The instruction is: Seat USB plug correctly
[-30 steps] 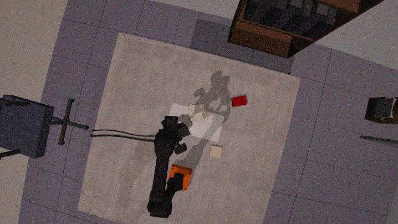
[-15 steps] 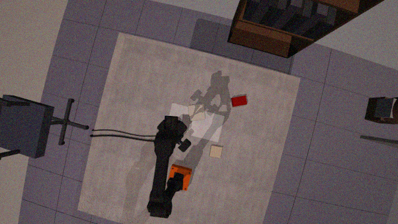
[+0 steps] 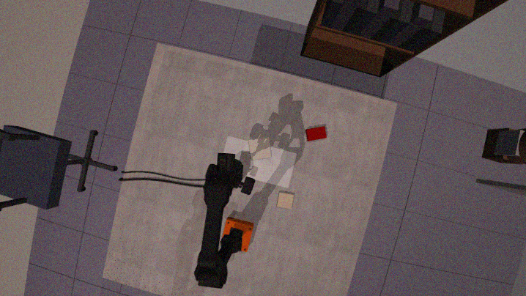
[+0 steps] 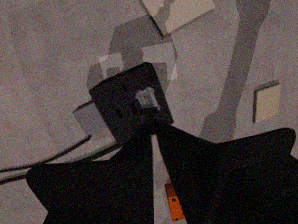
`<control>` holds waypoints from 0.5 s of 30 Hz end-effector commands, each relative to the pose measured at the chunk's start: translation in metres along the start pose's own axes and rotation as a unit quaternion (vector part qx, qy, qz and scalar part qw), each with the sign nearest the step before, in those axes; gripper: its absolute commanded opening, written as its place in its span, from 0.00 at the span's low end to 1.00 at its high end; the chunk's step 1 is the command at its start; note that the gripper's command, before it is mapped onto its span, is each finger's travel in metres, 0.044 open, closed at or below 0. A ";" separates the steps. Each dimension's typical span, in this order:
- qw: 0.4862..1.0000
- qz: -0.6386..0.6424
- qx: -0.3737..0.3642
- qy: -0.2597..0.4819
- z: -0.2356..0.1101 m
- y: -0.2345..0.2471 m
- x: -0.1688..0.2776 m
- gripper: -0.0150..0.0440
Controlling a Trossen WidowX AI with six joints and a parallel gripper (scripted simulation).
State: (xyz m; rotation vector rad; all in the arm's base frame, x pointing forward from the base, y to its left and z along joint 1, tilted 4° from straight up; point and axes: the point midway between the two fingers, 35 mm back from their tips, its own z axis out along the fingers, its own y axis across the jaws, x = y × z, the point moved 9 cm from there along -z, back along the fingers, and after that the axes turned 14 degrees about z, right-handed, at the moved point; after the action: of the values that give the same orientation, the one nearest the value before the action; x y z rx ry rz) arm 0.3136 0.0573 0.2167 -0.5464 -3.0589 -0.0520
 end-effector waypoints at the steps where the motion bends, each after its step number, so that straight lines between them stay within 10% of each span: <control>1: 0.998 -0.058 0.000 0.000 0.000 0.000 0.000 0.25; 15: 0.971 -0.239 0.000 0.000 0.000 0.000 0.000 0.25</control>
State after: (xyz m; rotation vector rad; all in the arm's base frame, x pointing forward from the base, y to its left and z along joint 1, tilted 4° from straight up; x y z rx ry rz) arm 0.3136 0.0573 0.2167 0.0600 -3.1137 -0.0613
